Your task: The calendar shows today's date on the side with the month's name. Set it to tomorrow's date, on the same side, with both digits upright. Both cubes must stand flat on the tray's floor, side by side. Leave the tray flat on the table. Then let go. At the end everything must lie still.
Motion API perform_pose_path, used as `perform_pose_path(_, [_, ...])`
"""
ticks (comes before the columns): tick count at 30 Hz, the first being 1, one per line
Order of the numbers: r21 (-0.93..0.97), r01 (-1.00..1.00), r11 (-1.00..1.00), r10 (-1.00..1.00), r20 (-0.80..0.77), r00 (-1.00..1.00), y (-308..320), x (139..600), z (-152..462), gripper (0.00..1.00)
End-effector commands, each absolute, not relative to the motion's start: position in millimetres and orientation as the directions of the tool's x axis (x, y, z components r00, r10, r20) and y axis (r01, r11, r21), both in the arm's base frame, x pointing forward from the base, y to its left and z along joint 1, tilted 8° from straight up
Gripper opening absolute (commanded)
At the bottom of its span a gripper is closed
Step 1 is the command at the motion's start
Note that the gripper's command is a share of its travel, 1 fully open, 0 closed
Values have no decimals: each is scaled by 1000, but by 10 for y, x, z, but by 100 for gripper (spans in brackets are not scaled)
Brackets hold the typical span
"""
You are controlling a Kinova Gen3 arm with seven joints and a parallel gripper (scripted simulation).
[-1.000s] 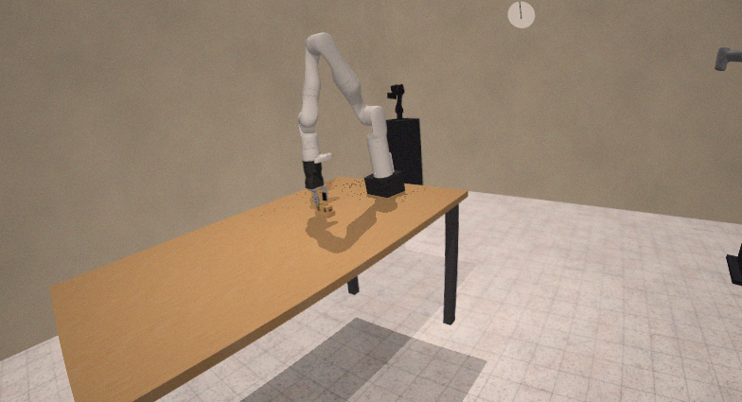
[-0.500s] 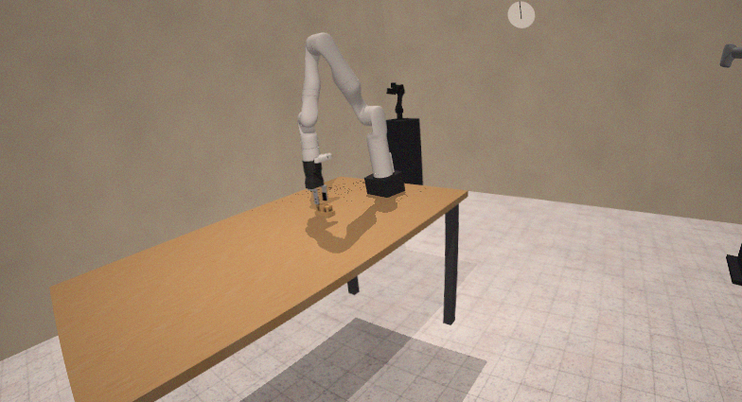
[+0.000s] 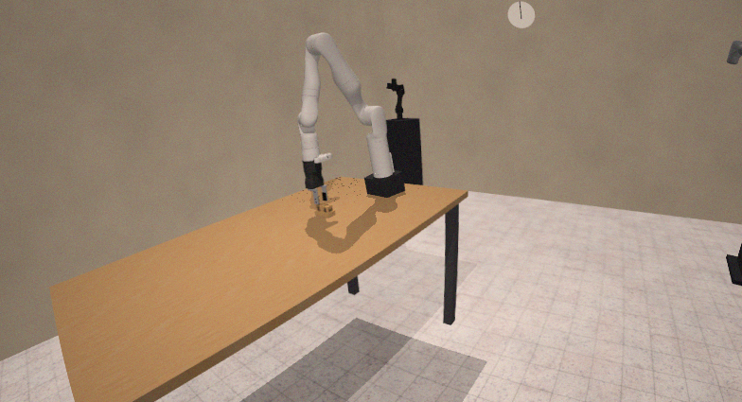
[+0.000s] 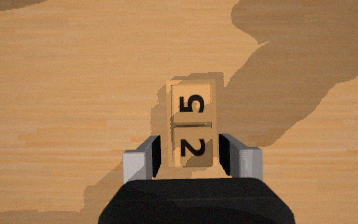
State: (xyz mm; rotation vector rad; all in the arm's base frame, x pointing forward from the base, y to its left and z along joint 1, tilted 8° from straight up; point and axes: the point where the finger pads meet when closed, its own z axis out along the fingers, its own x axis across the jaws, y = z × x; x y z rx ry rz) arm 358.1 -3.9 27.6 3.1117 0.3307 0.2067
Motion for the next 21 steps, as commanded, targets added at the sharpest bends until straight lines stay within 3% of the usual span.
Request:
perform_pose_path(1, [21, 208, -978, 209, 134, 969, -41, 3588, 269, 90])
perform_pose_path(21, [18, 209, -978, 210, 133, 969, -35, 3616, 276, 90])
